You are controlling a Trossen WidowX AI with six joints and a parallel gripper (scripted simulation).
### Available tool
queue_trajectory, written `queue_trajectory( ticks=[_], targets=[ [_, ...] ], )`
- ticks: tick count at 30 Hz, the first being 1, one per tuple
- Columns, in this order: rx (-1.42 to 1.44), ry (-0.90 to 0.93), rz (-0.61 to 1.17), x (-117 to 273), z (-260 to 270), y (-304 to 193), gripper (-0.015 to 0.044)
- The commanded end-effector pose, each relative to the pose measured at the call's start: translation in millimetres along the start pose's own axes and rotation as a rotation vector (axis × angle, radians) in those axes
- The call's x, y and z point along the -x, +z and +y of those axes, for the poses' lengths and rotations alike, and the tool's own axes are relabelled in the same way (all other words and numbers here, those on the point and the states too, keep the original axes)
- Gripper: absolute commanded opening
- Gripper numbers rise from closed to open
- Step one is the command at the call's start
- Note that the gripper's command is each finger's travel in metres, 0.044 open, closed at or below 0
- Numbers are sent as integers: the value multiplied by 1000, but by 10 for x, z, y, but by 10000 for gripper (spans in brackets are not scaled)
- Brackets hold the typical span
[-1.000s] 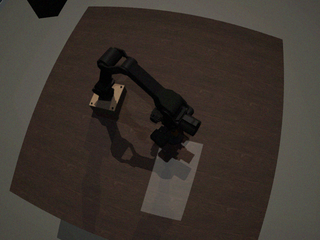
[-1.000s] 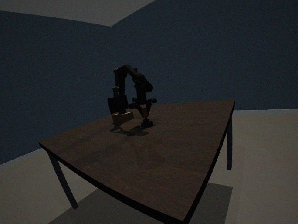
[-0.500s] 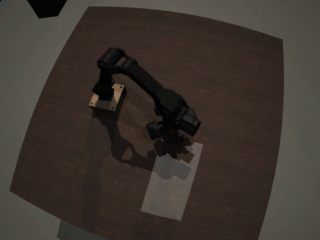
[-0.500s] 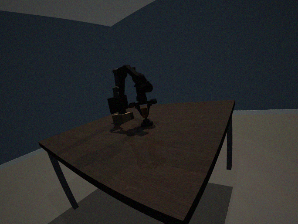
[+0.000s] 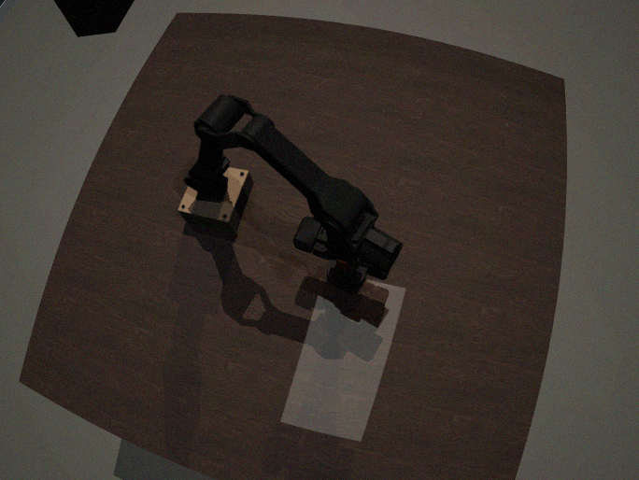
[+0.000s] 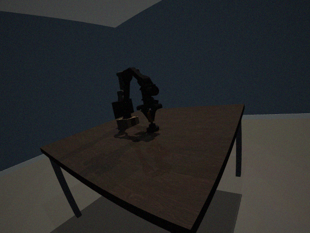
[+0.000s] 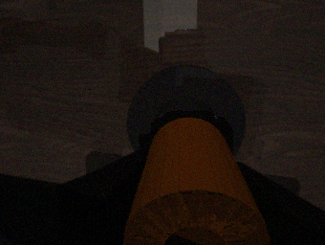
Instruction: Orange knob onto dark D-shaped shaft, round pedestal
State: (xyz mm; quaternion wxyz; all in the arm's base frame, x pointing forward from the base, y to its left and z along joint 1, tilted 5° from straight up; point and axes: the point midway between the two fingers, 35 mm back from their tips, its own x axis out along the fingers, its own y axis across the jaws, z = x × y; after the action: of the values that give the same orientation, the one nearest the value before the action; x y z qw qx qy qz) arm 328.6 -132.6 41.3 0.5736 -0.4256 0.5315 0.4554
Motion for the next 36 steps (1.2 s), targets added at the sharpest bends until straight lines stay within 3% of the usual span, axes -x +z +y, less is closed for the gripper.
queue_trajectory(
  ticks=[1, 12, 18, 36],
  targets=[
    [-618, -5, 2, 8, -29, -22, 0],
    [-1384, -6, 0, -24, -7, -23, 0],
    [-1669, -6, -1, -37, 22, -9, 0],
    [-1698, -6, -1, 27, 4, 6, 0]
  ],
)
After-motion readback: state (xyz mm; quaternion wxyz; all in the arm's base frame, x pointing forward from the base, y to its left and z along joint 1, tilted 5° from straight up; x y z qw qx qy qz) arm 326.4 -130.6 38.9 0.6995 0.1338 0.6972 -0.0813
